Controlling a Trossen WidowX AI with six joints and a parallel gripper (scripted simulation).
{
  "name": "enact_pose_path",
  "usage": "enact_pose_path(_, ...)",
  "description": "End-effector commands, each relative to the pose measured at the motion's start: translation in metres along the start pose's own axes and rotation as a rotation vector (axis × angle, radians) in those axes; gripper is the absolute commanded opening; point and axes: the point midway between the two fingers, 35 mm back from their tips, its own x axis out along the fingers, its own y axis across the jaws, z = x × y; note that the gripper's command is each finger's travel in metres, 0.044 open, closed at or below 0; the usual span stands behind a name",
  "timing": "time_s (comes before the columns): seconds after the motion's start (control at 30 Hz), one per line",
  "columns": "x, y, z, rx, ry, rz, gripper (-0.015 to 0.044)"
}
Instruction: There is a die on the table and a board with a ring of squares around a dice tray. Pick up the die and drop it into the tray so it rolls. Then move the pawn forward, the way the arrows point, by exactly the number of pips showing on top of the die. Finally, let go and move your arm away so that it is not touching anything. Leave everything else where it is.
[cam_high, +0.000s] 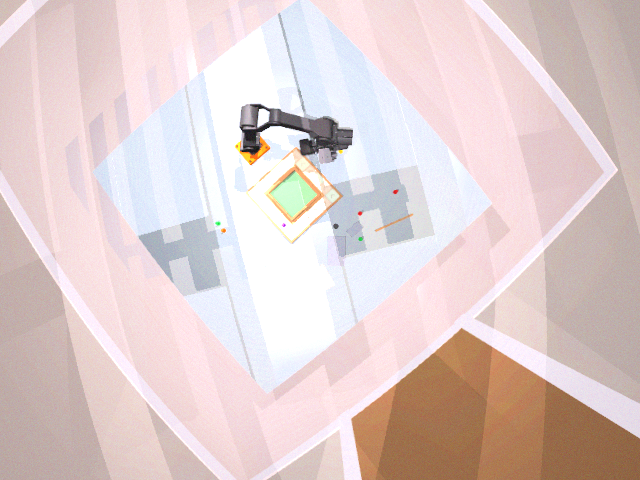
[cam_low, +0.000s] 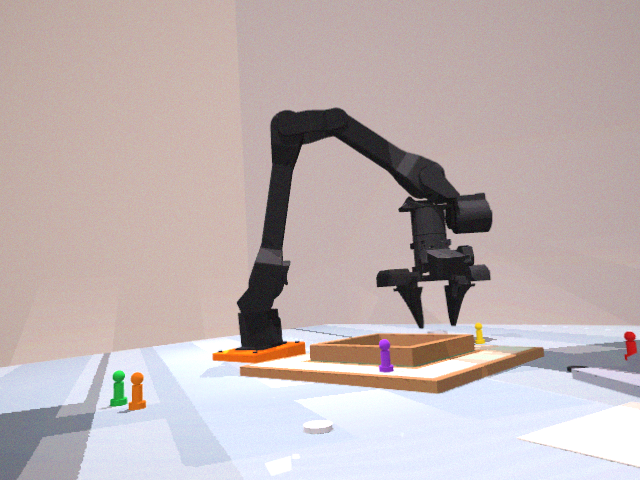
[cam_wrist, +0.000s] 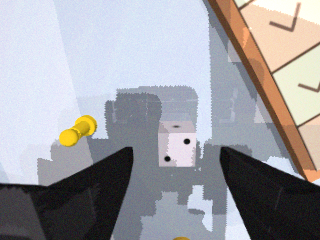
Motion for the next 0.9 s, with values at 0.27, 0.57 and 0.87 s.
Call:
enact_pose_path(0.27, 0.02, -0.001, -0.001, -0.006, 0.007, -0.005, 0.0275)
enact_pose_path(0.57, 0.023, -0.001, -0.001, -0.006, 0.007, -0.005, 0.0137)
enact_pose_path(0.87, 0.022, -0.001, -0.001, -0.006, 0.007, -0.005, 0.0038)
